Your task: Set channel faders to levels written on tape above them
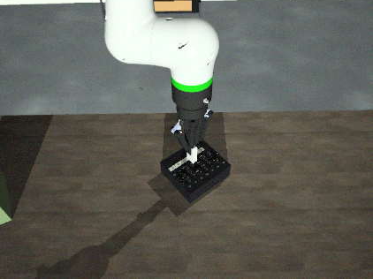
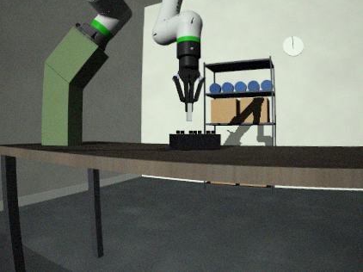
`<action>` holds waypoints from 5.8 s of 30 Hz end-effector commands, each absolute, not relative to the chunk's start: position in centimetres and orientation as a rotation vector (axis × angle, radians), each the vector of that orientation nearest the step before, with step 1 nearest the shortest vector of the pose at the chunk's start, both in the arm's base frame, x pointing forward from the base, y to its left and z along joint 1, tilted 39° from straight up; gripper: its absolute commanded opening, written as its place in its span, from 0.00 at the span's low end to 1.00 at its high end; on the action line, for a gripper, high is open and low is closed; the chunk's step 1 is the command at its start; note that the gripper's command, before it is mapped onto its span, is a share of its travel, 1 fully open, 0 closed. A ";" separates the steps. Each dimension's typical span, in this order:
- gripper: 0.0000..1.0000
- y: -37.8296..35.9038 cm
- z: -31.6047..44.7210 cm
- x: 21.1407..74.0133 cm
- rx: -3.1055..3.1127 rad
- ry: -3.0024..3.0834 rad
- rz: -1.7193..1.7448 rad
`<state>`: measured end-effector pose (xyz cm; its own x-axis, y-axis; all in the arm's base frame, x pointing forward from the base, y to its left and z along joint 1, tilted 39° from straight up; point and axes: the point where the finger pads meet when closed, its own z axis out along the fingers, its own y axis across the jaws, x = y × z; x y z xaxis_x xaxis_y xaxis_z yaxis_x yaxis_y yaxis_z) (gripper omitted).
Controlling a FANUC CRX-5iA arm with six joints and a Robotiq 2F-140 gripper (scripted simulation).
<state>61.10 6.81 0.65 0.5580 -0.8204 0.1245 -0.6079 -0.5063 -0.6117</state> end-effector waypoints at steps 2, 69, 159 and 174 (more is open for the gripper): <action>0.00 6.8 0.7 61.1 -2.286 1.144 -0.554; 0.00 6.2 5.1 68.1 -1.724 -2.930 -0.927; 0.00 6.9 3.1 69.4 -1.537 -3.061 -0.944; 0.00 6.9 3.1 69.4 -1.537 -3.061 -0.944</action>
<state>69.43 6.87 3.11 -0.5582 0.8204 -0.1242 0.6081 0.5063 0.6115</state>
